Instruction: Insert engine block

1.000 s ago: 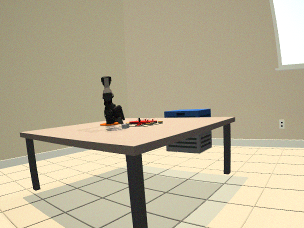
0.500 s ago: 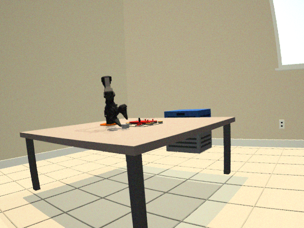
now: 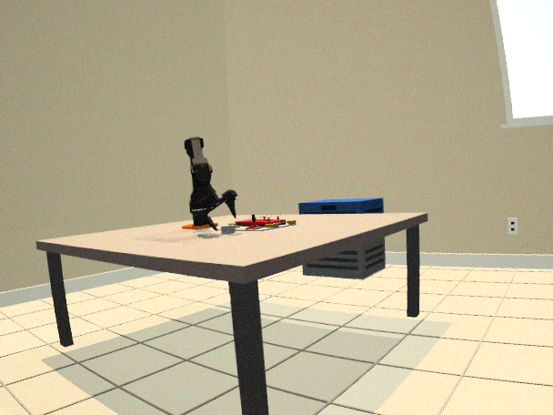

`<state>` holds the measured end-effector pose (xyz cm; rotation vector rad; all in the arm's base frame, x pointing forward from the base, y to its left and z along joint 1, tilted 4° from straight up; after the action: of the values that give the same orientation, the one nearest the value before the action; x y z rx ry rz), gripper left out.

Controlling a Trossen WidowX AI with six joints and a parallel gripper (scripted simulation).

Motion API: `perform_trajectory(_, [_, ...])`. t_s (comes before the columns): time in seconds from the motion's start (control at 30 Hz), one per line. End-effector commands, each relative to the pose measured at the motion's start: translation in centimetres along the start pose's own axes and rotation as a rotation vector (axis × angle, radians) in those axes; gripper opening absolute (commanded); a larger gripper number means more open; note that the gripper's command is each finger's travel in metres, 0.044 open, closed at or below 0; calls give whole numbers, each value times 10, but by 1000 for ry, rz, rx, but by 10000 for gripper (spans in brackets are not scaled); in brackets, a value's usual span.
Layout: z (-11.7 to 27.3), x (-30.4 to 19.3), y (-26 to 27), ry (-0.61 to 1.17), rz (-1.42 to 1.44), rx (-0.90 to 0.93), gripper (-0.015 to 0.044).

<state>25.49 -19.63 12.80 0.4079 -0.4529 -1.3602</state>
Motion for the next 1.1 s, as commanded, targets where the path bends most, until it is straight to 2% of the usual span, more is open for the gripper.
perform_trajectory(0.0, [1, 2, 5, -2, 134, -21, 440])
perform_trajectory(1.07, [3, 1, 25, 137, 1176, -182, 440])
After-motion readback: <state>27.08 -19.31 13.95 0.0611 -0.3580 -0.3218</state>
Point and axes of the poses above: the point midway between the two fingers, 35 mm back from their tips, its own z axis back along the fingers, its own y axis across the jaws, x = y × z, the point moved 6 cm from there along z, back along the fingers, and after that the axes turned 9 degrees about -z, right-handed, at the moved point
